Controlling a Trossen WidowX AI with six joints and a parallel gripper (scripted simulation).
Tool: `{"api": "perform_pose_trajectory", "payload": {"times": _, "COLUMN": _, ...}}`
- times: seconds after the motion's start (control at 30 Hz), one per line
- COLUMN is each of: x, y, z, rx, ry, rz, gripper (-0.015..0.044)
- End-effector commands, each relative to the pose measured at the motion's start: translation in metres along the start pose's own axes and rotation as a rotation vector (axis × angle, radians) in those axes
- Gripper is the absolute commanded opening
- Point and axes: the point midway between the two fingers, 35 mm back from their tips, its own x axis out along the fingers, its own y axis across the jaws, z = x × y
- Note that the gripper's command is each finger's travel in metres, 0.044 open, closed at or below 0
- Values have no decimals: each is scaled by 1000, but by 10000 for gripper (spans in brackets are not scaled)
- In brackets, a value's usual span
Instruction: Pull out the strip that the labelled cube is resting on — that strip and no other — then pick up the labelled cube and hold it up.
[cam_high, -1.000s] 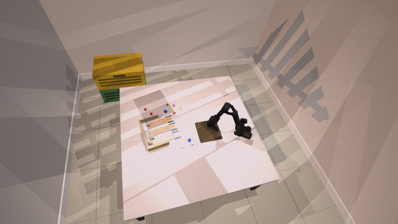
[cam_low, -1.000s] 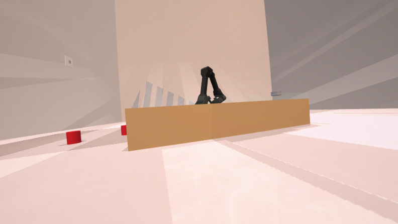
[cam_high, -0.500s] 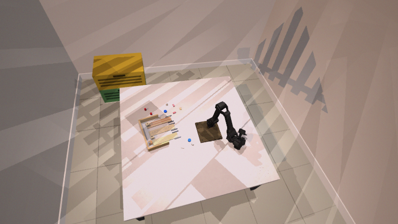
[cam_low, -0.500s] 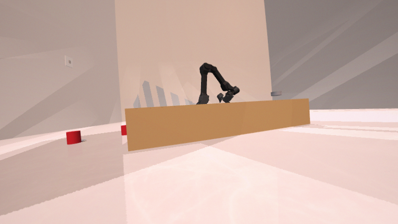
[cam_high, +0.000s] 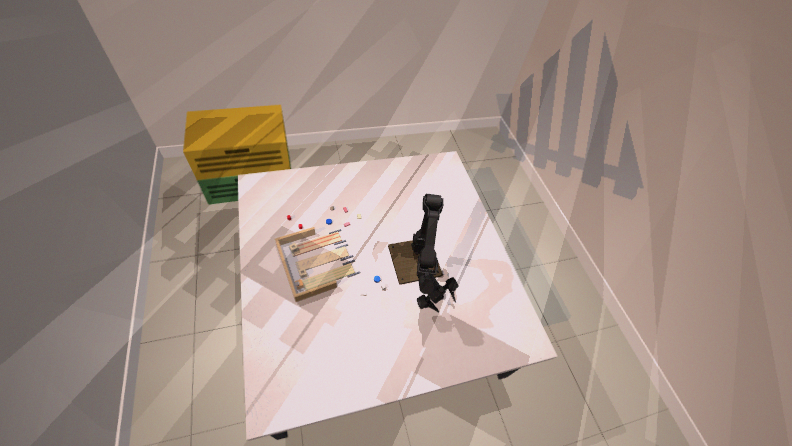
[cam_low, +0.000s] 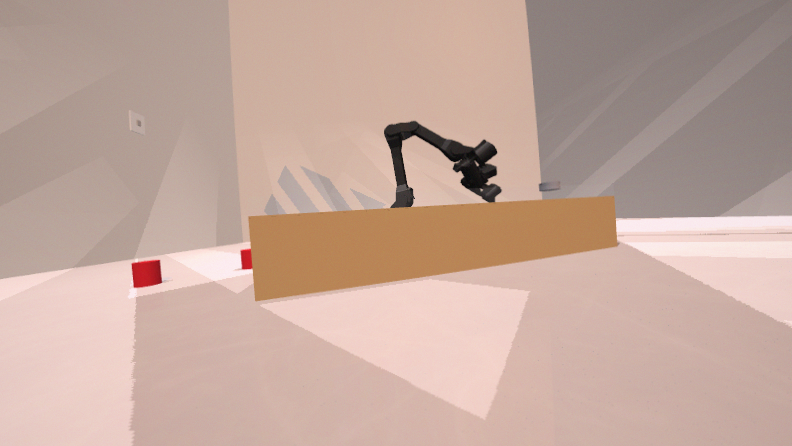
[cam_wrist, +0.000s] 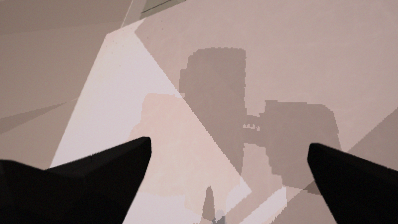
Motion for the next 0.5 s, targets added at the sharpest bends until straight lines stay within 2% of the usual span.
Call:
{"api": "perform_pose_trajectory", "payload": {"times": 0.0, "x": -46, "y": -54, "z": 12, "rx": 92, "ry": -104, "rz": -208, "gripper": 400}}
{"api": "perform_pose_trajectory", "payload": {"times": 0.23, "x": -144, "y": -131, "z": 5, "rx": 259, "ry": -262, "rz": -574, "gripper": 400}}
{"api": "perform_pose_trajectory", "payload": {"times": 0.47, "x": -254, "y": -175, "z": -35, "rx": 449, "ry": -388, "rz": -949, "gripper": 400}}
